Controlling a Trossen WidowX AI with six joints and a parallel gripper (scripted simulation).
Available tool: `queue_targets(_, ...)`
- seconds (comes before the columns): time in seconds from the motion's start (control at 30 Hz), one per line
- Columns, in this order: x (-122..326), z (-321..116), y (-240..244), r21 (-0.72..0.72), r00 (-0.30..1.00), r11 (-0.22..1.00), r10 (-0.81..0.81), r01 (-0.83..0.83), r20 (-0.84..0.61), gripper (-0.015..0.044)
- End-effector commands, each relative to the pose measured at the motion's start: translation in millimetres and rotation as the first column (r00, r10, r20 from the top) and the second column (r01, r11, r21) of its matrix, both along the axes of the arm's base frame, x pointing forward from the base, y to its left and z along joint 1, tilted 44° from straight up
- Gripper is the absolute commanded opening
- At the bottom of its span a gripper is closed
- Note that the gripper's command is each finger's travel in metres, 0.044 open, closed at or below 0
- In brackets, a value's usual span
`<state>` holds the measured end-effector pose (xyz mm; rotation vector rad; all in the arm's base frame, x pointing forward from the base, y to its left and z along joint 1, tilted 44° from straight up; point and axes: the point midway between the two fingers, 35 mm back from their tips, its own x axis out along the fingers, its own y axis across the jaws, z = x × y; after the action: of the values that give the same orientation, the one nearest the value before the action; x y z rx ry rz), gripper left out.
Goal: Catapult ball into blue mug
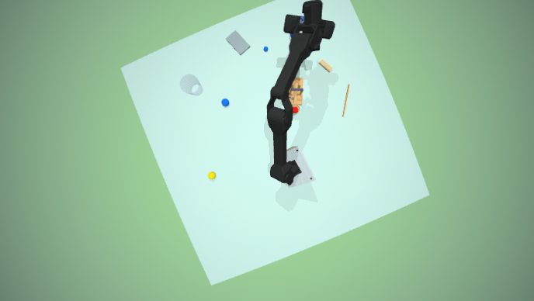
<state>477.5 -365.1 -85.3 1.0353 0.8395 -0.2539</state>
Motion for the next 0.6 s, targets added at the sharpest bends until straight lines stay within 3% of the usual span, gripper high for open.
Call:
queue_targets(0.0,0.5,0.1,0.3,0.004,1.0,1.0,-0.001,0.001,0.003,0.0177)
queue_targets(0.23,0.5,0.1,0.3,0.004,1.0,1.0,-0.001,0.001,0.003,0.0)
queue_targets(0.57,0.5,0.1,1.0,0.002,1.0,1.0,0.002,-0.002,0.001,0.0)
